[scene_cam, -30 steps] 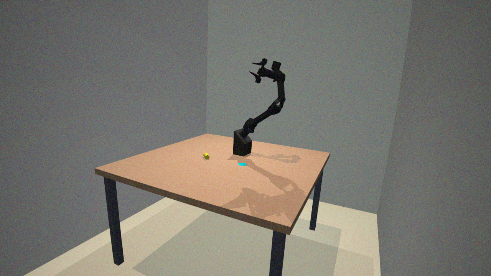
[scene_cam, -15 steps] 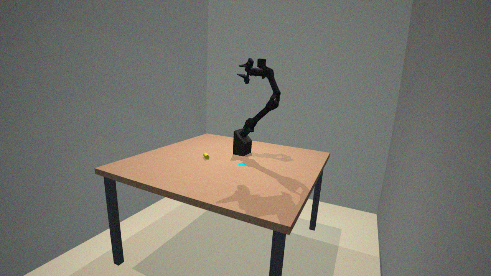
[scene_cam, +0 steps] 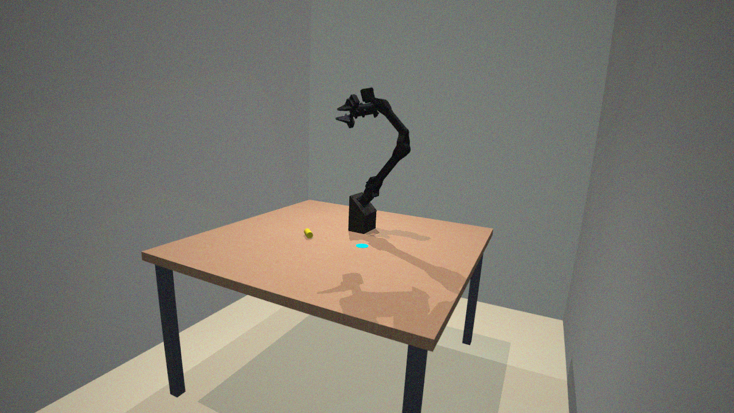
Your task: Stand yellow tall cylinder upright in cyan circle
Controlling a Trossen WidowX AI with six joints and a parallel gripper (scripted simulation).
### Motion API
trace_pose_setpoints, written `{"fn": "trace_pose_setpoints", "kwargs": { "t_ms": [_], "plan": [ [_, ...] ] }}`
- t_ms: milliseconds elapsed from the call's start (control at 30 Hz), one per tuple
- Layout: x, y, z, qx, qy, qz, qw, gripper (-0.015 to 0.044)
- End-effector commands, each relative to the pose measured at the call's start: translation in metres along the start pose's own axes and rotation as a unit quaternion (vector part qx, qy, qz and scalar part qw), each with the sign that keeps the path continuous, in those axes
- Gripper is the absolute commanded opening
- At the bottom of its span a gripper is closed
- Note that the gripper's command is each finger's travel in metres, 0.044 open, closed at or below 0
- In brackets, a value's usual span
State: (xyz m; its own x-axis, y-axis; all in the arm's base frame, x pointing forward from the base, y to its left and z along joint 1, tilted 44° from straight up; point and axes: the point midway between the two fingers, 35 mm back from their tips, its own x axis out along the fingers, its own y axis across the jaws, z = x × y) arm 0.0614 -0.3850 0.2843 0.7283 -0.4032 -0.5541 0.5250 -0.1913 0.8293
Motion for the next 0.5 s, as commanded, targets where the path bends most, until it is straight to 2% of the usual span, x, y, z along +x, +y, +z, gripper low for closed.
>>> {"fn": "trace_pose_setpoints", "kwargs": {
  "t_ms": [0,467],
  "plan": [
    [0.023,-0.008,-0.005,-0.047,0.027,-0.013,0.998,0.0309],
    [0.113,-0.039,-0.045,-0.241,0.153,-0.034,0.958,0.0309]
  ]
}}
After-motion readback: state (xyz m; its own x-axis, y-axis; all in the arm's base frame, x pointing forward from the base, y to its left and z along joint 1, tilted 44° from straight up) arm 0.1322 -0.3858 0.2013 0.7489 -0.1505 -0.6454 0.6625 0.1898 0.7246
